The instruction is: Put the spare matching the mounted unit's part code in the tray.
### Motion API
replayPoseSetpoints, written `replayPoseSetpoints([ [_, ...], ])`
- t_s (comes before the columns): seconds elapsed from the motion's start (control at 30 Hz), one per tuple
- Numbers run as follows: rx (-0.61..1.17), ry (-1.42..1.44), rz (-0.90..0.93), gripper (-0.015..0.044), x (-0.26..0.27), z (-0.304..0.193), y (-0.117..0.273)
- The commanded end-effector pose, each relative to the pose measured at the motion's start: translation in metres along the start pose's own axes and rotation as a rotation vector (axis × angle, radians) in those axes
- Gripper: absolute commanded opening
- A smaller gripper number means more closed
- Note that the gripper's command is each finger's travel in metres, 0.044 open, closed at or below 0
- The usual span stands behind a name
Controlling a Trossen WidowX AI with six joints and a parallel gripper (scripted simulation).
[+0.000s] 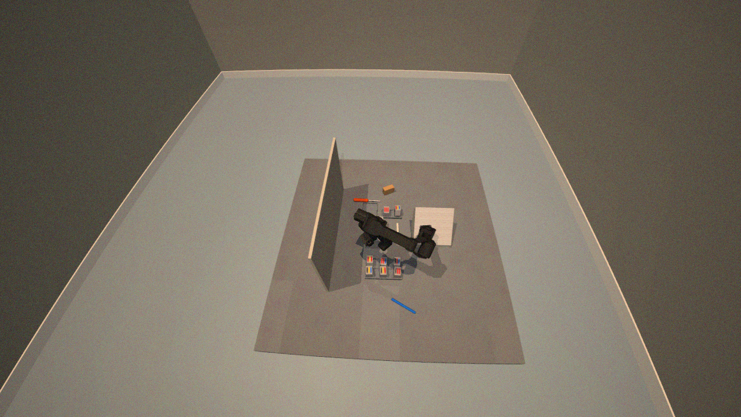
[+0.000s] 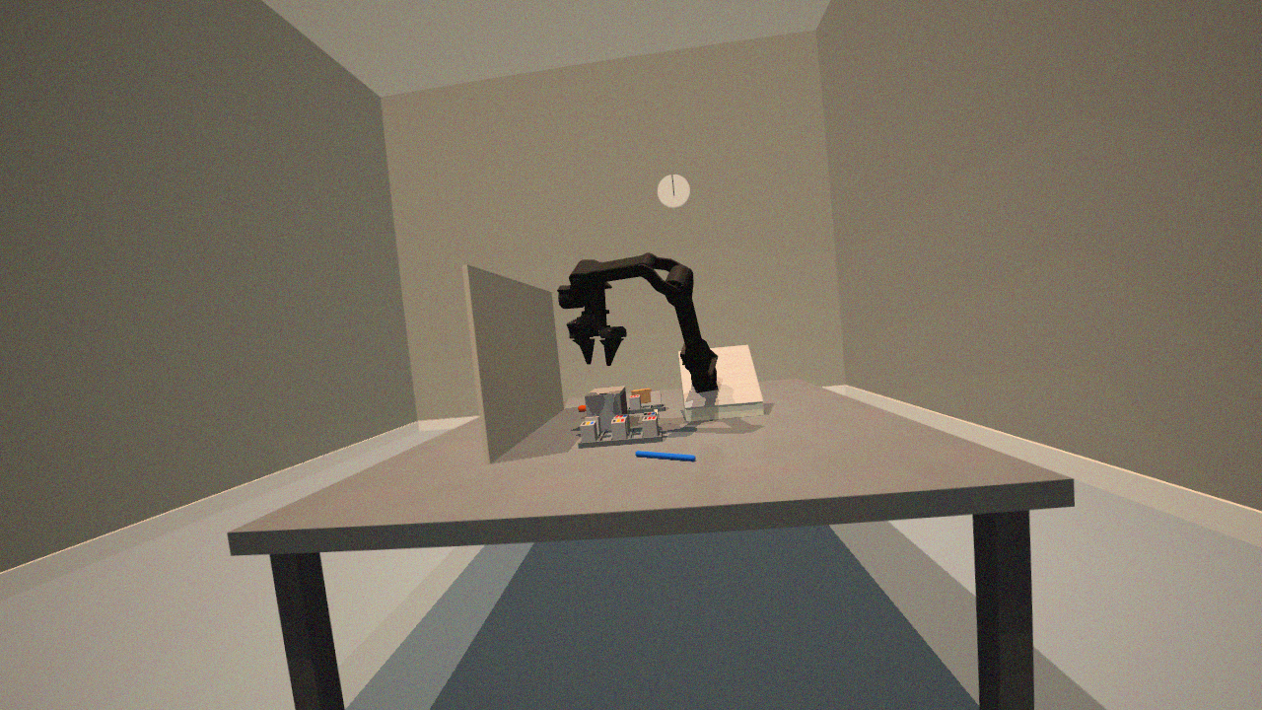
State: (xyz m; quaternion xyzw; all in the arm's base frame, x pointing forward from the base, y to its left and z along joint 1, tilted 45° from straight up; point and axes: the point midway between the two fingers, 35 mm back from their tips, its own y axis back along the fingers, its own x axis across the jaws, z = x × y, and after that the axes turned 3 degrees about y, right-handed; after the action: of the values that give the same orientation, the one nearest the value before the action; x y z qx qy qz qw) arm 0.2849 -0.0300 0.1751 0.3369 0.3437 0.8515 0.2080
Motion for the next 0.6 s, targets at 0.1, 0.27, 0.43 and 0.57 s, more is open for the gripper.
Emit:
replayPoseSetpoints([
  [0.1, -0.003, 0.486, 0.040, 0.0440, 0.088, -0.020, -0.027],
  [0.27, -0.009, 0.733, 0.058, 0.0440, 0.126, -0.041, -0.043],
  [0.43, -0.009, 0.733, 0.058, 0.0440, 0.126, -0.041, -0.043],
  [0.57, -0.008, 0.733, 0.058, 0.0387, 0.126, -0.041, -0.048],
])
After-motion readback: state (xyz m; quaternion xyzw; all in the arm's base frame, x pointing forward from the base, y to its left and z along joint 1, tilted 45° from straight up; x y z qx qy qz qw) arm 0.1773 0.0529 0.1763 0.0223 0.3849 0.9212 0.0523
